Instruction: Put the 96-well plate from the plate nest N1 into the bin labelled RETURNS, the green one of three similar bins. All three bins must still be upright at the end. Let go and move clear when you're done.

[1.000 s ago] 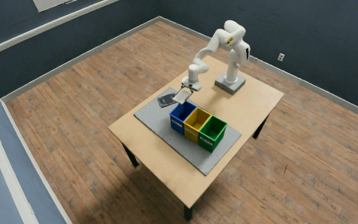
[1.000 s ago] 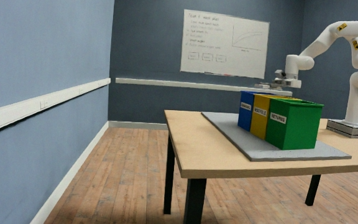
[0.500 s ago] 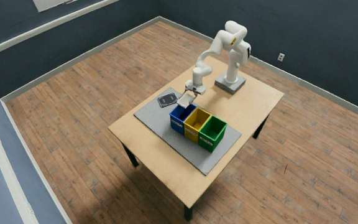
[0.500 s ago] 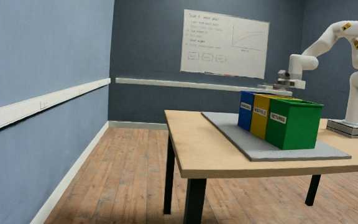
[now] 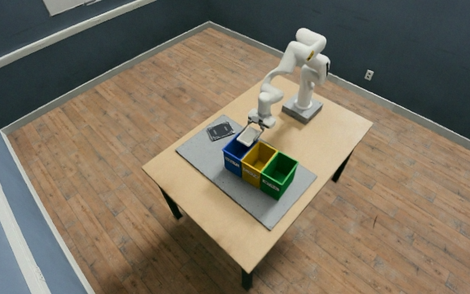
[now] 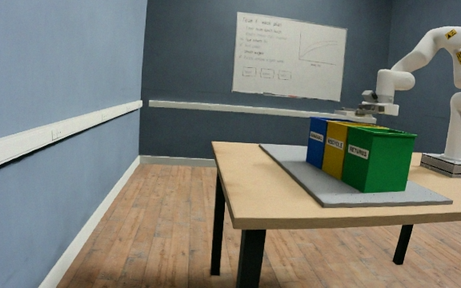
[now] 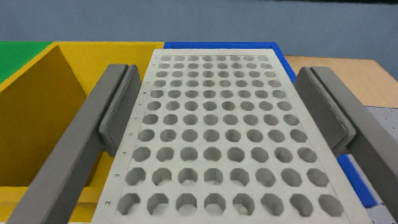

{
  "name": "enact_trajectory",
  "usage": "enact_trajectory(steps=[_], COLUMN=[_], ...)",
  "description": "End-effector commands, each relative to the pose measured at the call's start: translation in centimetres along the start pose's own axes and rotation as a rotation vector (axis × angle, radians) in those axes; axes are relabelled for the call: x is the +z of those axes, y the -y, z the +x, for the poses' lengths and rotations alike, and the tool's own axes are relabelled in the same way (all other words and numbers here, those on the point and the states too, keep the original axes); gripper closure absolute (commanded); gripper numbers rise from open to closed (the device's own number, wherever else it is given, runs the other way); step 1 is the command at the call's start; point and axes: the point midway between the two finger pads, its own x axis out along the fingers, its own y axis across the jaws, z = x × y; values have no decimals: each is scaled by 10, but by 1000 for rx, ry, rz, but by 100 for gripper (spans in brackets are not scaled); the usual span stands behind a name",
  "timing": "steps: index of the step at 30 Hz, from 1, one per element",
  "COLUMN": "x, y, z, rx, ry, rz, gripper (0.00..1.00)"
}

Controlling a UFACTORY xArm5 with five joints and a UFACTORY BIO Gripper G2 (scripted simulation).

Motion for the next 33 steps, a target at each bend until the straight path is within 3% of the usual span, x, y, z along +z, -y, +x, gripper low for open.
enact_trajectory(steps=[1,33], x=[2,-1], y=[-12,-109], z=[5,29], rx=[-1,-1], ry=[3,3], rz=[-13,-12], gripper=[100,100])
